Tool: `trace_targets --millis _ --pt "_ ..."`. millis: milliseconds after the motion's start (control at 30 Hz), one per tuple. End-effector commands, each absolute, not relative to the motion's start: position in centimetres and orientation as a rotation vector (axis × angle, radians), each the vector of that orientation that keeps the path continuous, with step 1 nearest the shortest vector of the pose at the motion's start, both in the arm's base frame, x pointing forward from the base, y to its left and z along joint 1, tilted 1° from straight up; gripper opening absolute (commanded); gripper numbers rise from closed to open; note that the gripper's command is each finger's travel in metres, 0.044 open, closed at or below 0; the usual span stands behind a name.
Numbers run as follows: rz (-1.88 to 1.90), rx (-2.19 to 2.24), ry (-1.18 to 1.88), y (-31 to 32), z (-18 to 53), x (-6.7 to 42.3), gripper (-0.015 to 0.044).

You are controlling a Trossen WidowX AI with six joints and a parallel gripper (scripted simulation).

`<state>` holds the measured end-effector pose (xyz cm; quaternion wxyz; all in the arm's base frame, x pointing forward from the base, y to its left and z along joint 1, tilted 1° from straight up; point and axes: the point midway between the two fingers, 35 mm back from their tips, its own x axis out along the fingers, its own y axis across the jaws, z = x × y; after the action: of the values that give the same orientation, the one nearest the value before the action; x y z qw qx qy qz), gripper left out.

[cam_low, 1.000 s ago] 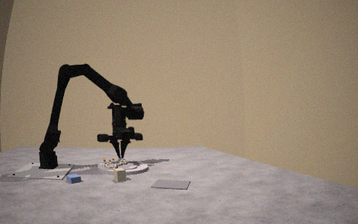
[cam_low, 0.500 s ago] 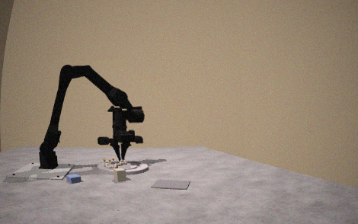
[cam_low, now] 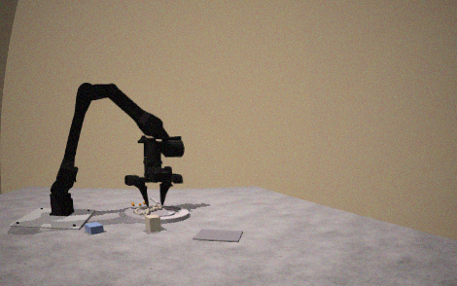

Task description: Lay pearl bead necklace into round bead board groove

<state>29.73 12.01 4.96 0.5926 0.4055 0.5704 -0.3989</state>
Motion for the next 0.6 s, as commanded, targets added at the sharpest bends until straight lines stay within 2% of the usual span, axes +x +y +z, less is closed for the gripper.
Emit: trace_targets --millis 0,133,567 --pt "-0.928 0.943 1.327 12.0 5.0 29.7 0.0341" --pt "-0.931 0.940 1.329 12.0 5.2 29.7 0.0440" --pt "-0.934 0.942 1.331 12.0 6.1 29.7 0.0440"
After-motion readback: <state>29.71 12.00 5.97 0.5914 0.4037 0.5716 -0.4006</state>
